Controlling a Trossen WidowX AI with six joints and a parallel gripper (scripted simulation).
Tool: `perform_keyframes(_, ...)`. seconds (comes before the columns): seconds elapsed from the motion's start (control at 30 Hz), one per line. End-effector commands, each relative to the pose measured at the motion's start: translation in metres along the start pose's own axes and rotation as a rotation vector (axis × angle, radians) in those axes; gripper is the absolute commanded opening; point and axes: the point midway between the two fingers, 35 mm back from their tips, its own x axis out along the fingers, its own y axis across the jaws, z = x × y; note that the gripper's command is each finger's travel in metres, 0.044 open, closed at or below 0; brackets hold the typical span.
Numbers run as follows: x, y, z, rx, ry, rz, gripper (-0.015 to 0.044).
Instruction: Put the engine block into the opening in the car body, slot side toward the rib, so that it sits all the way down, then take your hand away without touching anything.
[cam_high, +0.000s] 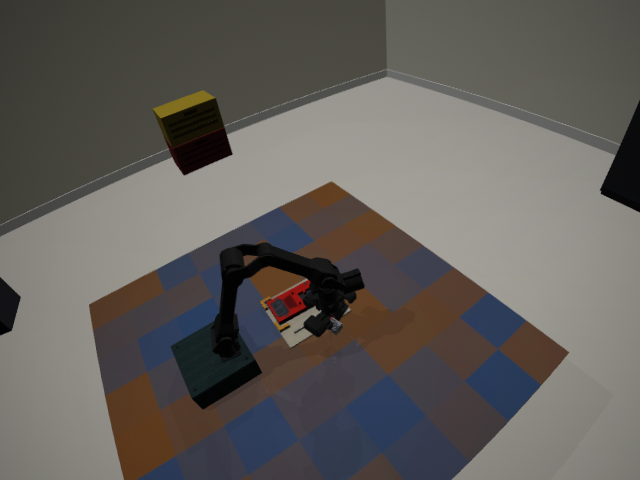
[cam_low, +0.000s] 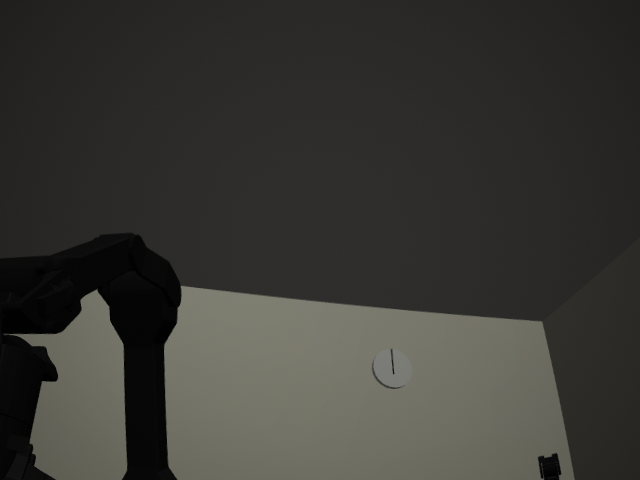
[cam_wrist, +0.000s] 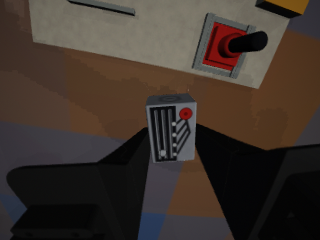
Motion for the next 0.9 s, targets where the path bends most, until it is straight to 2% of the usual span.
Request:
perform_keyframes(0.0,-0.013,-0.002,-0.002,-0.007,0.006,-0.01,0.0)
perform_keyframes(0.87,-0.083,0.004,0.002,-0.023,-0.005,-0.001,0.0)
